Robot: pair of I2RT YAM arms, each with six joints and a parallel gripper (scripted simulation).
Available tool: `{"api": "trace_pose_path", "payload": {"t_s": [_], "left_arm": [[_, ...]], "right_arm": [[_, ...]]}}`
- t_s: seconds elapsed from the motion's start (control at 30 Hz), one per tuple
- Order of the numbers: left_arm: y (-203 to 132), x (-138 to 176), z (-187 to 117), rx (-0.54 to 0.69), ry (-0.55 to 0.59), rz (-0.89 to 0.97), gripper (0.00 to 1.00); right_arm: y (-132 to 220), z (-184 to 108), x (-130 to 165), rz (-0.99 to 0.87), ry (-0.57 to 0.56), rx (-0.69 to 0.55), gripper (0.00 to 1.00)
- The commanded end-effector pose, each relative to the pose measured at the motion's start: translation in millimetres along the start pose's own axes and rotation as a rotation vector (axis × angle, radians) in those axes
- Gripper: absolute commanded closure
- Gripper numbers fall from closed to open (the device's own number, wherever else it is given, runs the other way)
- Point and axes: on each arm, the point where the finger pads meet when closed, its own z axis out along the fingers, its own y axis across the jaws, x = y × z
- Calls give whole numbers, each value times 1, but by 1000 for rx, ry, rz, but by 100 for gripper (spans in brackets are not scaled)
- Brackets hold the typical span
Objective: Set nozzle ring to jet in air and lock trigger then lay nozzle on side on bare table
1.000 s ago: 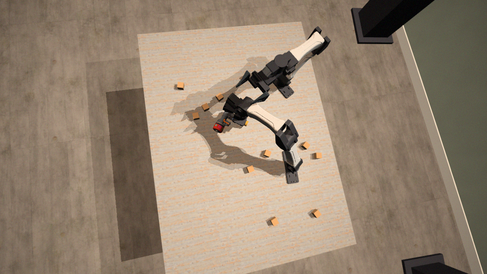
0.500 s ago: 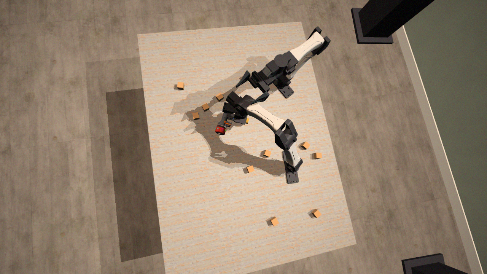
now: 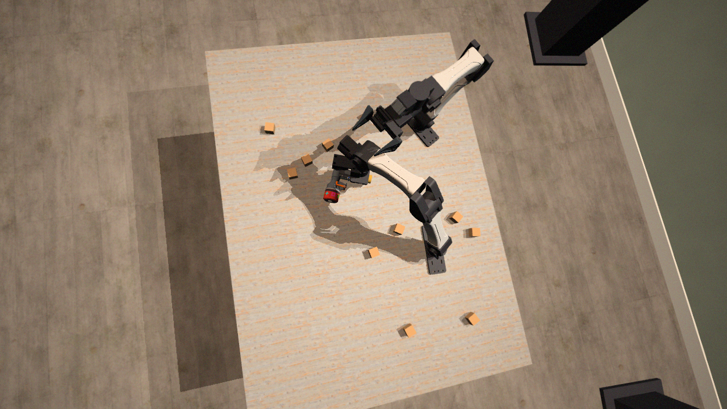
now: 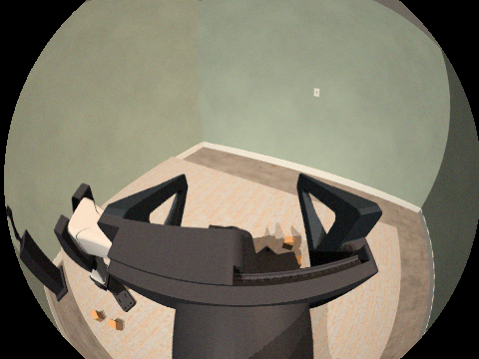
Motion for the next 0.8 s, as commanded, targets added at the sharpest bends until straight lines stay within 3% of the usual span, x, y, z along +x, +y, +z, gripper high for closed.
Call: {"api": "trace_pose_path", "payload": {"t_s": [0.0,0.77], "left_arm": [[-8,-9,-20,22,-56,-45,64],[-7,-6,-14,12,-28,-141,64]], "right_arm": [[0,0,-4,-4,-14,-3,0],[0,-1,-4,-1,-13,-1,0]]}}
